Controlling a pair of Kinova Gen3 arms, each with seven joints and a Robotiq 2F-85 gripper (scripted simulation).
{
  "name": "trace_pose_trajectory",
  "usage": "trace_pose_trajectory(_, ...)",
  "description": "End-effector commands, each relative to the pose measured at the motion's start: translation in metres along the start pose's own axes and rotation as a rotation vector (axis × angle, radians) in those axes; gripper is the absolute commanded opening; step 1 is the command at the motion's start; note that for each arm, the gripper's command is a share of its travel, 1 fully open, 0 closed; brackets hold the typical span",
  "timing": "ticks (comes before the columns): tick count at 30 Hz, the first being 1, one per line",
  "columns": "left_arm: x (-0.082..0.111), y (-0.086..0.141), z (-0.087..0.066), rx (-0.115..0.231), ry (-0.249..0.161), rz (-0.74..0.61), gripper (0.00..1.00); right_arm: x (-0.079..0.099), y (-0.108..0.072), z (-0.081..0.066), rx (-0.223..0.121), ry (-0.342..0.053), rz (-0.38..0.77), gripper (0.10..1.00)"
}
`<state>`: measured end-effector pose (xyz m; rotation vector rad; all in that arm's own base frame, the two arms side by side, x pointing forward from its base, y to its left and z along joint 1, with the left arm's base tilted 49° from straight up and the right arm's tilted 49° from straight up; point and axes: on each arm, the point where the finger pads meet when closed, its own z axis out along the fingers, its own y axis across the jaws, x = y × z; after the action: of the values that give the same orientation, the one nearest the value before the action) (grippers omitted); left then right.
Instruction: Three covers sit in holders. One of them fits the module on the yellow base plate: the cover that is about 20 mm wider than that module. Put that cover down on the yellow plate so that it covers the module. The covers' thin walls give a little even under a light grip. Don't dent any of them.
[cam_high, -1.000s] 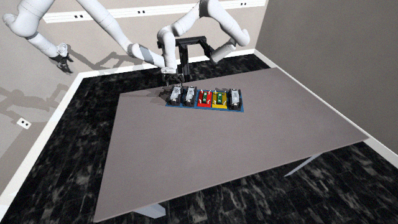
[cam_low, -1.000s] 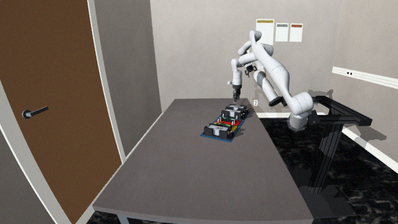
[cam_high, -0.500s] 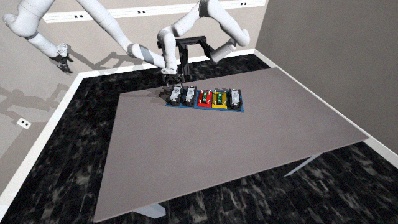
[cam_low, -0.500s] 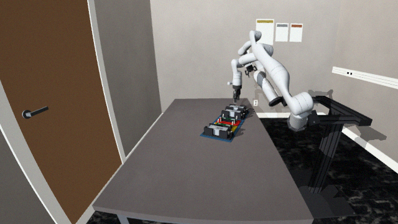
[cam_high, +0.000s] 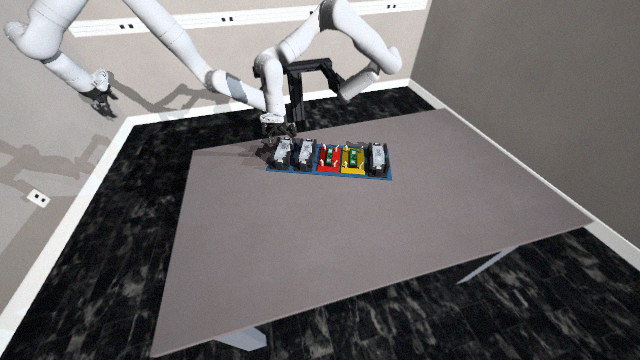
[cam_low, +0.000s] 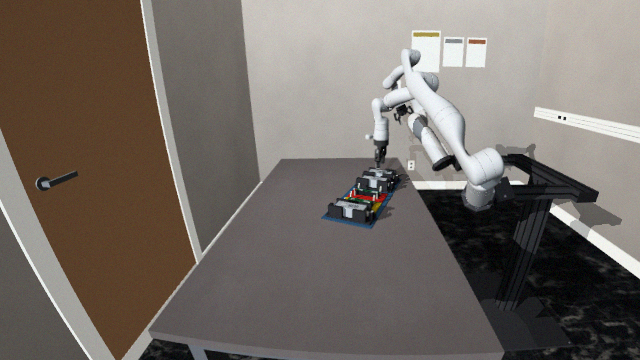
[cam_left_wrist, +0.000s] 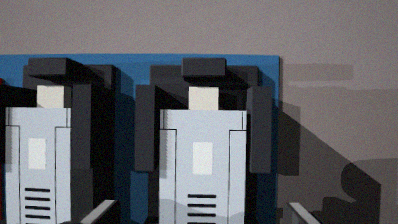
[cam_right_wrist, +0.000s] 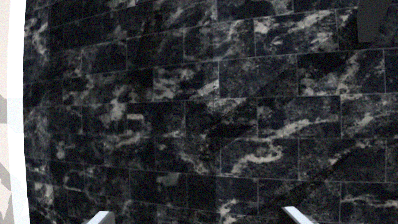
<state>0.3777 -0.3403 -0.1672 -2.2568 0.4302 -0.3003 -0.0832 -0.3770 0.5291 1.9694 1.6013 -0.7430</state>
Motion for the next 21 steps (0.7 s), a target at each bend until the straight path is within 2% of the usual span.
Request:
trace_pose_trajectory(1,0.0002,0.0006,-0.0011,-0.002,0.001,0.001,0.999,-0.0003,-0.0004,-0.0004,0.000,-0.001,0.001,0.999)
trace_pose_trajectory(21,-0.0014,0.0006,0.0018,-0.002,0.000,0.002,0.999,-0.0003,-0.0004,-0.0004,0.000,-0.001,0.001,0.999)
